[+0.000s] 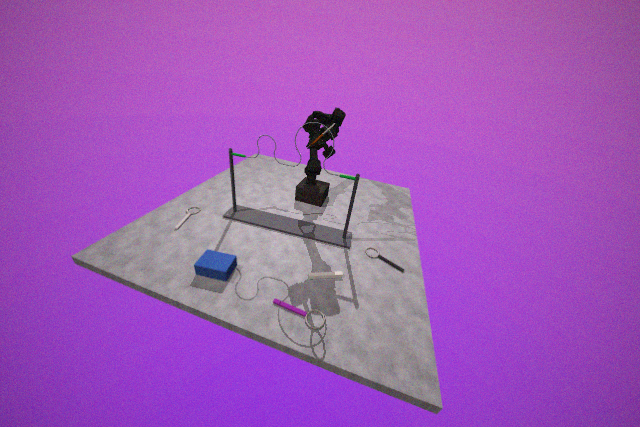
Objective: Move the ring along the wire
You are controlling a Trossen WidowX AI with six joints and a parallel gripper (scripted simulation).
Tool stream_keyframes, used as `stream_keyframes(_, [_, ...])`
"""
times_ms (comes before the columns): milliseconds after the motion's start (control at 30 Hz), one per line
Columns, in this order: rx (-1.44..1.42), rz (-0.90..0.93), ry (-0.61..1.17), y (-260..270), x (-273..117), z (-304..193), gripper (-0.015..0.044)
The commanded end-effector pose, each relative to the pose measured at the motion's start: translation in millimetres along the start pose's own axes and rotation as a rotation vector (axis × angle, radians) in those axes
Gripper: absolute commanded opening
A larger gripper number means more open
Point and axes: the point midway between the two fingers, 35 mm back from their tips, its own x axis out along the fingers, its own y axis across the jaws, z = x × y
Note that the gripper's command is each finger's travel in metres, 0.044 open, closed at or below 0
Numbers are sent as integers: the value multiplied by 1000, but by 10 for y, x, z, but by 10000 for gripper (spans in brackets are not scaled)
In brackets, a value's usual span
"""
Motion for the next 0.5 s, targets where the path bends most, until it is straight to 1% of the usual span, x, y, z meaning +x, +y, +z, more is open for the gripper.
stream_keyframes(0, [-59,-31,-3,-12,8,-17,-150])
stream_keyframes(467, [-212,-114,-23,-73,12,-9,-150])
